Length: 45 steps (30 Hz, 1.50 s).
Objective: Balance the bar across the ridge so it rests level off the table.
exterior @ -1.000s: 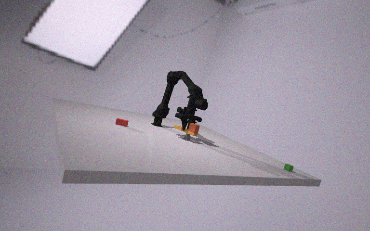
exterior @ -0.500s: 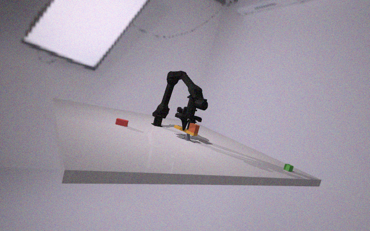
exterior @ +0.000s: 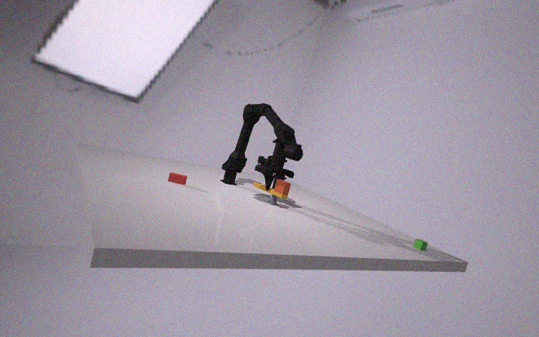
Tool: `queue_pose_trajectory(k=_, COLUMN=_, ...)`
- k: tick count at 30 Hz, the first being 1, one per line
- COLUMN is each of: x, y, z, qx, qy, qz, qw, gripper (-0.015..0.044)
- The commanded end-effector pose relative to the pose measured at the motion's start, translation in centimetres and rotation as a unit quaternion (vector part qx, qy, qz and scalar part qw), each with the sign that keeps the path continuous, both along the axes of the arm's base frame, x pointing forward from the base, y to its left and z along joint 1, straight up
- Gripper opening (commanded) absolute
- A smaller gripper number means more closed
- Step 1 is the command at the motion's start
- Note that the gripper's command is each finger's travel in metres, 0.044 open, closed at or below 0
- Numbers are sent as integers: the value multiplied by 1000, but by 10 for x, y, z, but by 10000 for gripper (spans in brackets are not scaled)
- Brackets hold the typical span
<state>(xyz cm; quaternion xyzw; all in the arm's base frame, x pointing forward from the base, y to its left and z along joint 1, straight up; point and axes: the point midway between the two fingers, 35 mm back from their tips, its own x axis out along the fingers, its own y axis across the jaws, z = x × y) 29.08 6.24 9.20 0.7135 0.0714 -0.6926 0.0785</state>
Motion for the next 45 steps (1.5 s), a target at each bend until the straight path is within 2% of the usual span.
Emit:
queue_pose_trajectory(k=1, x=0, y=0, z=0, qx=0, qy=0, qz=0, qw=1000, gripper=0)
queue_pose_trajectory(k=20, x=0, y=0, z=0, qx=0, qy=0, qz=0, qw=1000, gripper=0)
queue_pose_trajectory(k=26, x=0, y=0, z=0, qx=0, qy=0, qz=0, qw=1000, gripper=157)
queue_pose_trajectory(k=27, x=0, y=0, z=0, qx=0, qy=0, qz=0, qw=1000, gripper=167)
queue_pose_trajectory(k=45, x=0, y=0, z=0, qx=0, qy=0, qz=0, qw=1000, gripper=168)
